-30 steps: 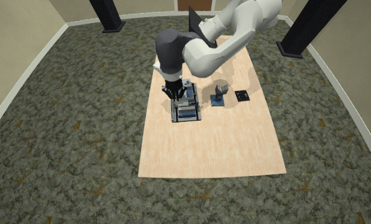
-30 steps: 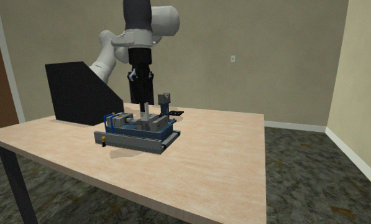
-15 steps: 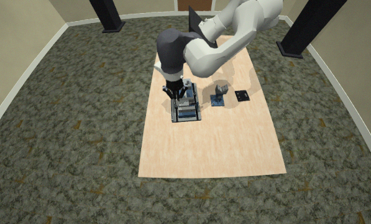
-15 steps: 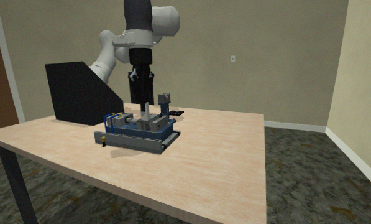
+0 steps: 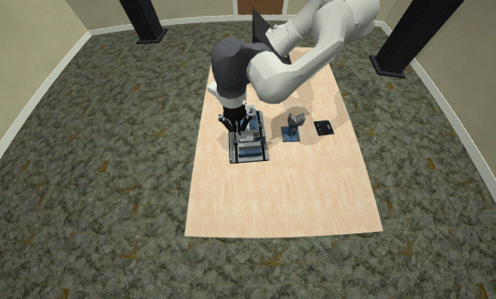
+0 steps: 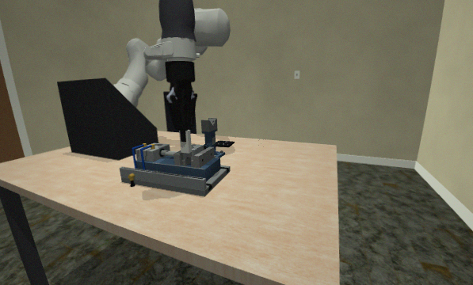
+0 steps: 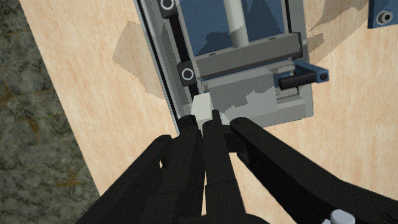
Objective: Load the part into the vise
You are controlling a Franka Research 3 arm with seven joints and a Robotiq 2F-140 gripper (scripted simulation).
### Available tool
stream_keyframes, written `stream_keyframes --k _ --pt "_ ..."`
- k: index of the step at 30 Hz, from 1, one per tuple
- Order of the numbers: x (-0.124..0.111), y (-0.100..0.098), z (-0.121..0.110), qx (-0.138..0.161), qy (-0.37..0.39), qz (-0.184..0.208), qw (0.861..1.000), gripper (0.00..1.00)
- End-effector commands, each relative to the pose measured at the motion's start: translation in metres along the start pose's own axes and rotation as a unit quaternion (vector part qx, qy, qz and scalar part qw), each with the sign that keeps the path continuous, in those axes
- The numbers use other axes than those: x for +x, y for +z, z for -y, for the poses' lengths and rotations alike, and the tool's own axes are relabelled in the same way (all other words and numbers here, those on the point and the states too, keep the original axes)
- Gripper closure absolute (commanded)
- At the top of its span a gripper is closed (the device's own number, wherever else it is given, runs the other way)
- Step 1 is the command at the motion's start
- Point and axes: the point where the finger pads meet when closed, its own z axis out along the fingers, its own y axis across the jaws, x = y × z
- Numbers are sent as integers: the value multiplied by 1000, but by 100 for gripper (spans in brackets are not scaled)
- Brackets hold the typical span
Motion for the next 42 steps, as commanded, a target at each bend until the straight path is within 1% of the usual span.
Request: stream_keyframes --k 1,42 --pt "-2 1 -3 -1 -3 2 1000 100" --pt "-2 1 -12 -1 -3 2 1000 100"
